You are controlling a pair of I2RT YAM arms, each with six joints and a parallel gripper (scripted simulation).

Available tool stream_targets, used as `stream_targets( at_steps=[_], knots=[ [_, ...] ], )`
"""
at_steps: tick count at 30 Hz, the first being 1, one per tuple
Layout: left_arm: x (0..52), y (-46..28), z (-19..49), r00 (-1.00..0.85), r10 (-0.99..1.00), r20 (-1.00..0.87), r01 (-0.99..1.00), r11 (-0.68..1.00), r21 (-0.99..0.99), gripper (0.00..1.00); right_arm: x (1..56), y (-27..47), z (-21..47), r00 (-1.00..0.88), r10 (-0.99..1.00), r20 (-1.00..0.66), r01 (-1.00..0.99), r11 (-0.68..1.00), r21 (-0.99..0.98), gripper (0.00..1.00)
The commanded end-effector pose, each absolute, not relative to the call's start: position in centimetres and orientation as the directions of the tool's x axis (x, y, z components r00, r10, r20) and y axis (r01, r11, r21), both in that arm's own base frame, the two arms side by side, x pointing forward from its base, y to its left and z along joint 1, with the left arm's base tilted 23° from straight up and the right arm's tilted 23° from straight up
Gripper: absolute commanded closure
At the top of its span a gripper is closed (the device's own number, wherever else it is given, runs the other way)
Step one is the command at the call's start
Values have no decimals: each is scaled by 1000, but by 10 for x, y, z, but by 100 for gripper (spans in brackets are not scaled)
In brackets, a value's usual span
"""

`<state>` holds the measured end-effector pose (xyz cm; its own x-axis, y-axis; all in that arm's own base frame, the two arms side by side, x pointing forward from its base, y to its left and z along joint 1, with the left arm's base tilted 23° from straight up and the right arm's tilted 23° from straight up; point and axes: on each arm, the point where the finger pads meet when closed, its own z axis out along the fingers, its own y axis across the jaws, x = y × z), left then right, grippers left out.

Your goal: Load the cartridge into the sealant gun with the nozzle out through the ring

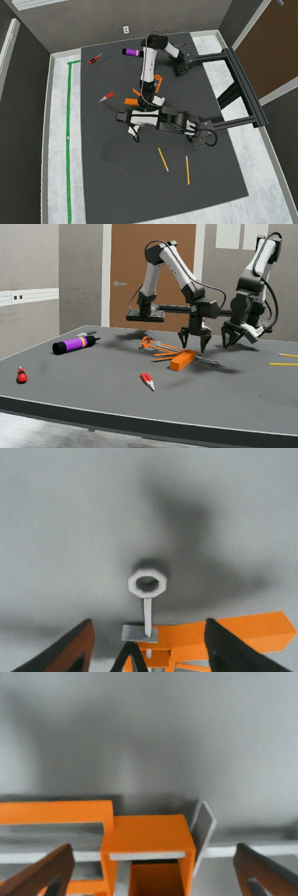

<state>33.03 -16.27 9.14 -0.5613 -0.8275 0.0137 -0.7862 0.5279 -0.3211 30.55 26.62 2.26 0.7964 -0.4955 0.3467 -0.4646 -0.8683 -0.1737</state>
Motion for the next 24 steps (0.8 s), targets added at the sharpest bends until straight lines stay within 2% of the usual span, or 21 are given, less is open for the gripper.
stream_targets(
  at_steps=[1,21,22,24],
  knots=[
    [338,-165,107,-567,-824,2,-763,523,-380,38,308,265,4,808,-483,338,-458,-875,-156,8],
    [338,-165,107,-567,-824,2,-763,523,-380,38,312,270,21,788,-508,347,-463,-861,-209,8],
    [338,-165,107,-567,-824,2,-763,523,-380,38,311,269,17,791,-505,345,-464,-863,-198,22],
    [338,-165,107,-567,-824,2,-763,523,-380,38,311,269,16,792,-503,345,-463,-864,-196,22]
  ],
)
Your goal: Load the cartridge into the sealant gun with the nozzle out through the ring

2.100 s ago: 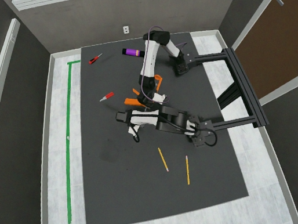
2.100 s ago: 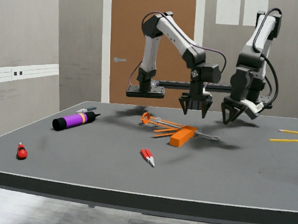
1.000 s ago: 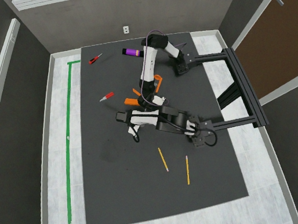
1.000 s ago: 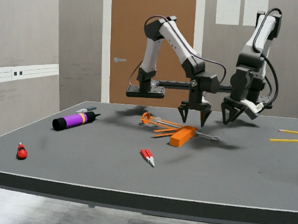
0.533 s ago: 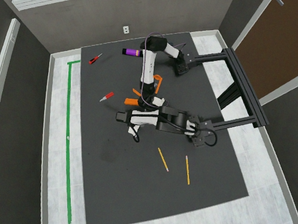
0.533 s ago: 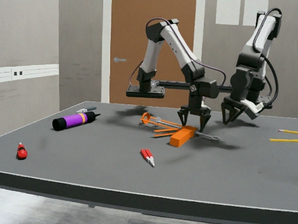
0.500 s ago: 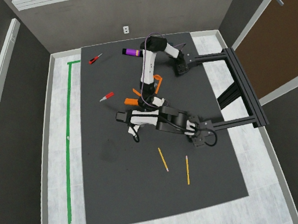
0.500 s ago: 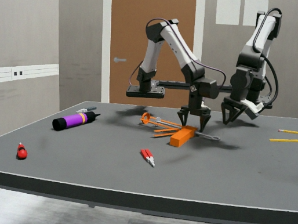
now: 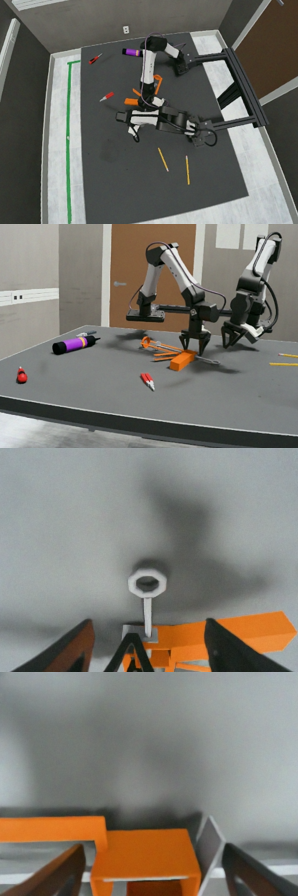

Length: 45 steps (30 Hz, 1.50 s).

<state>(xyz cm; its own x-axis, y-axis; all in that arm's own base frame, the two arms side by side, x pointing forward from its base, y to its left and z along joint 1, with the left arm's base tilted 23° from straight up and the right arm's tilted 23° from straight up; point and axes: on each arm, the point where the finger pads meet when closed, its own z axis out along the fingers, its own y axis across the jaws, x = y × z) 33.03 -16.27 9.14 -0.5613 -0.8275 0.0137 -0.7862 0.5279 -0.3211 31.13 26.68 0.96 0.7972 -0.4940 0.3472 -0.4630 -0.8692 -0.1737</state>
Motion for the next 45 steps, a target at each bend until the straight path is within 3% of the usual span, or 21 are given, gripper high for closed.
stream_targets(
  at_steps=[1,7,33,45],
  knots=[
    [338,-165,107,-567,-824,2,-763,523,-380,38,311,269,16,792,-503,345,-463,-864,-196,22],
    [338,-165,107,-567,-824,2,-763,523,-380,38,311,269,16,792,-503,345,-463,-864,-196,22],
    [338,-165,107,-567,-824,2,-763,523,-380,38,313,270,17,797,-490,353,-448,-872,-199,99],
    [338,-174,73,-559,-829,6,-780,524,-342,38,313,270,17,797,-490,353,-448,-872,-199,99]
  ],
)
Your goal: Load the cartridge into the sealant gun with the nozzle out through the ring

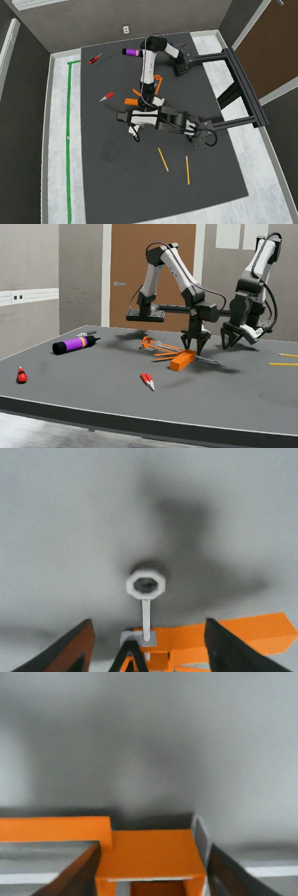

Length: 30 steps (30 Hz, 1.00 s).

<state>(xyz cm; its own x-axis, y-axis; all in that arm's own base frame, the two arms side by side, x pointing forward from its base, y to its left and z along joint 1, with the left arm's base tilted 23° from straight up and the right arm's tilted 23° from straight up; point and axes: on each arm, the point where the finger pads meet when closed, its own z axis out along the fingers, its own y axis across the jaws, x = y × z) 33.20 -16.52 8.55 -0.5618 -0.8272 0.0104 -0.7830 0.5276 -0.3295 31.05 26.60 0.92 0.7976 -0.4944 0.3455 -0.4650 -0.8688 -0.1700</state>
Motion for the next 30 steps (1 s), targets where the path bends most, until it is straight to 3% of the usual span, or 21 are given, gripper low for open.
stream_targets(
  at_steps=[1,30],
  knots=[
    [338,-175,70,-559,-829,7,-781,524,-340,38,313,270,17,797,-490,353,-448,-872,-199,99],
    [346,-199,9,-561,-828,6,-779,525,-344,38,313,270,17,797,-490,353,-448,-872,-199,99]
  ],
)
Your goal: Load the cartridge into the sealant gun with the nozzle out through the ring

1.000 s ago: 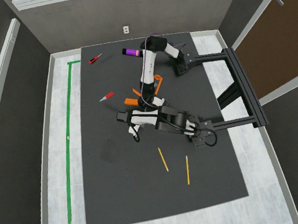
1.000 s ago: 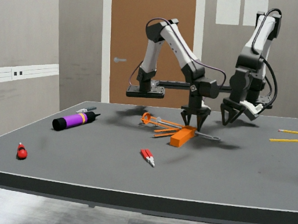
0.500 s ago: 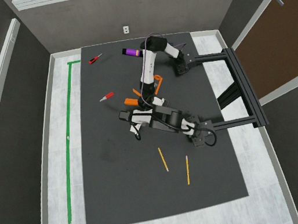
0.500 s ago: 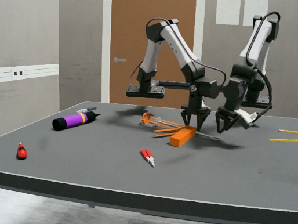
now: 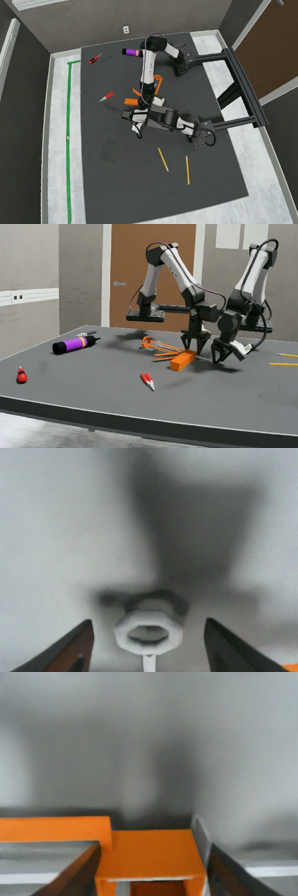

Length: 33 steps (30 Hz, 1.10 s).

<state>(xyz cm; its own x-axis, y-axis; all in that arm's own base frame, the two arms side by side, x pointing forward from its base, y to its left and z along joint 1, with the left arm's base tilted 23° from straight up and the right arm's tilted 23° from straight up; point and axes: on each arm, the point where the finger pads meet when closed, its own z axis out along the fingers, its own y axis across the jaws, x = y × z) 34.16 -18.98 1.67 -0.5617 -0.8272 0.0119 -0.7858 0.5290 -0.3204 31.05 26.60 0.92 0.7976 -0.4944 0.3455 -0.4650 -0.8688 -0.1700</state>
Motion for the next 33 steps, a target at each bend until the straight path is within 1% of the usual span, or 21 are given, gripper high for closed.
stream_targets(
  at_steps=[1,3,7,14,15,33],
  knots=[
    [346,-199,7,-561,-828,6,-779,525,-344,38,313,270,17,797,-490,353,-448,-872,-199,99],
    [345,-200,0,-561,-828,7,-782,527,-334,38,313,270,17,797,-490,353,-448,-872,-199,99],
    [351,-198,22,-564,-826,14,-774,522,-359,38,313,270,17,797,-490,353,-448,-872,-199,99],
    [352,-201,27,-569,-822,11,-765,524,-375,38,313,270,17,797,-490,353,-448,-872,-199,99],
    [349,-199,20,-567,-823,11,-772,527,-357,100,313,270,17,797,-490,353,-448,-872,-199,99],
    [351,-200,24,-566,-824,14,-767,521,-376,100,312,271,17,799,-490,349,-448,-872,-200,99]
  ],
)
